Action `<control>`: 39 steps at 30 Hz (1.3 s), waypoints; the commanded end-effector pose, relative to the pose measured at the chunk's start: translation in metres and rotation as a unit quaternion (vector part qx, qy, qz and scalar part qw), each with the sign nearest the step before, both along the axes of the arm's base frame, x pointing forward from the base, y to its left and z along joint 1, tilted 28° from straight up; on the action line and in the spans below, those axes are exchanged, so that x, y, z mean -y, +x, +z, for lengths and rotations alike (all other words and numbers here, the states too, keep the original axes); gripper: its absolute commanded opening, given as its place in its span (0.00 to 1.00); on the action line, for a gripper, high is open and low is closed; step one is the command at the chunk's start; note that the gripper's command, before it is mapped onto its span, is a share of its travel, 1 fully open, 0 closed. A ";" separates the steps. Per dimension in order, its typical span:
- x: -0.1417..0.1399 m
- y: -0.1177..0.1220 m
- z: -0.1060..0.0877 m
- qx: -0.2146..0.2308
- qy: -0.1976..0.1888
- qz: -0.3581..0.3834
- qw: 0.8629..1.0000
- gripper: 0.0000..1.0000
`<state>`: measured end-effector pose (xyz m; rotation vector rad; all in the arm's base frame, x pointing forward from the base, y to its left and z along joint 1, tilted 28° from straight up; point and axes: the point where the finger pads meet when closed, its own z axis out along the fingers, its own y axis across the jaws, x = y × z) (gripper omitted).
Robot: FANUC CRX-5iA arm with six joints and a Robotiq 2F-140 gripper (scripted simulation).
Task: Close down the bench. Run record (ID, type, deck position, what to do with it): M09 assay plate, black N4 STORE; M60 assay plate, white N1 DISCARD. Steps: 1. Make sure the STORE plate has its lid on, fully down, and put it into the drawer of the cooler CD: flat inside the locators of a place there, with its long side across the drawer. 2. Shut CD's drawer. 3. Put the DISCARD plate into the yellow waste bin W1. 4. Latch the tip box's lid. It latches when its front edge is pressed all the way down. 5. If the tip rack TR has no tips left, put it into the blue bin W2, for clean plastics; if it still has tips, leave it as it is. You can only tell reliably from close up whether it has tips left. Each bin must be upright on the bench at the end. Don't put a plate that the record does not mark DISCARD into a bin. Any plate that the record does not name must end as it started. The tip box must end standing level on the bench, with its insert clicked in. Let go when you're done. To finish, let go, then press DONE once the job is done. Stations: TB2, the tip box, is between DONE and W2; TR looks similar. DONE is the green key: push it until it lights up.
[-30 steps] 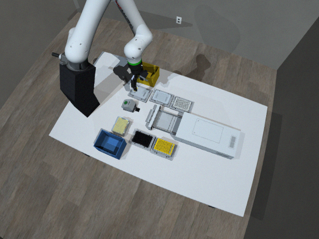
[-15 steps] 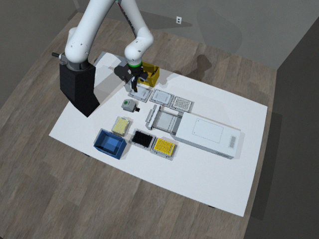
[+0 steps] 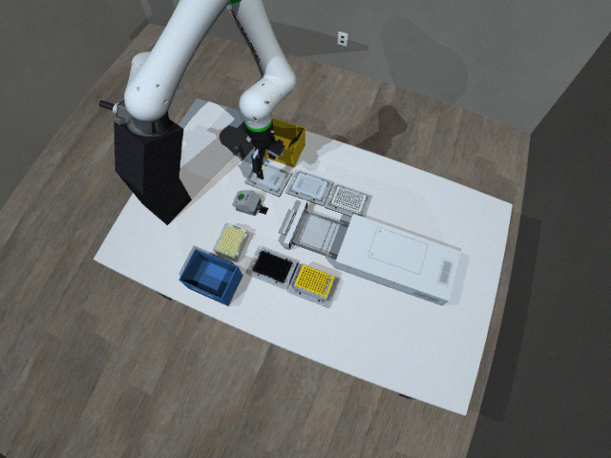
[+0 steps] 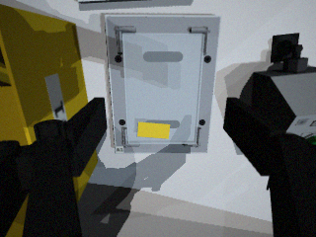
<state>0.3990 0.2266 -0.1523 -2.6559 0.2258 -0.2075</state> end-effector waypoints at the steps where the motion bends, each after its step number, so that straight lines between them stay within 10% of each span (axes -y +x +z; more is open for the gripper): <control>1: -0.002 0.001 -0.004 0.001 0.000 0.000 1.000 0.70; 39: -0.021 0.010 -0.043 0.001 0.000 0.000 1.000 0.70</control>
